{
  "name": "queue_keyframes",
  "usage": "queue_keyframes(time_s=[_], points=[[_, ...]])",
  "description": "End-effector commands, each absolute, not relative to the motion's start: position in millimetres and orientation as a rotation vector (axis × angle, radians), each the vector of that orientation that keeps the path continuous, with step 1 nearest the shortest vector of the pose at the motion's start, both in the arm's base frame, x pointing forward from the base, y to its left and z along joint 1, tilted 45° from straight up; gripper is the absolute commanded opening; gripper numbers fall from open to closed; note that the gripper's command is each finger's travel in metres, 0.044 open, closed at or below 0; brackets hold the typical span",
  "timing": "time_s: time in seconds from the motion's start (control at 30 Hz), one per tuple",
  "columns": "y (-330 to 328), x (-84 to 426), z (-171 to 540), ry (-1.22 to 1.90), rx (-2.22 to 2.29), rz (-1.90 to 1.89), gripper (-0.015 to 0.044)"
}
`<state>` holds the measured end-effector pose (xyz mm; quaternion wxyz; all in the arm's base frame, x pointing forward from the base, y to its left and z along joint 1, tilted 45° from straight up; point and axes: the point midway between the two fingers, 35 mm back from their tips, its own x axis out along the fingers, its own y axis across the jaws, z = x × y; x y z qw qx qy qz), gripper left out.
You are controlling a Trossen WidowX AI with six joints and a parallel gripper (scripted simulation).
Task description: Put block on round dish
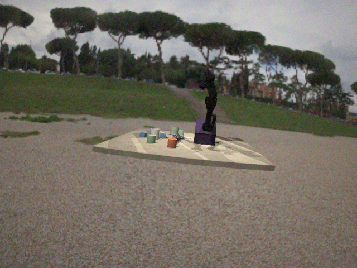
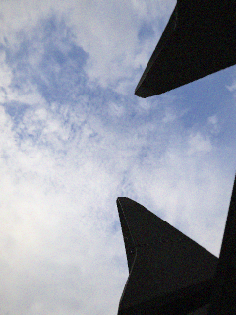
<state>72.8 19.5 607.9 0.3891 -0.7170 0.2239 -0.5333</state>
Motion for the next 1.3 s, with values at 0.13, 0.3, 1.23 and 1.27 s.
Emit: queue_keyframes(time_s=[0.13,0.3,1.23,1.27], points=[[-41.3,70.0,581.5,0.532,-1.623,-1.205,0.0440],[-79.5,72.3,558.4,0.512,-1.484,-1.105,0.0440],[-196.8,134.8,405.7,0.427,-0.845,-0.575,0.0440],[-198.8,137.4,398.3,0.428,-0.816,-0.557,0.0440]])
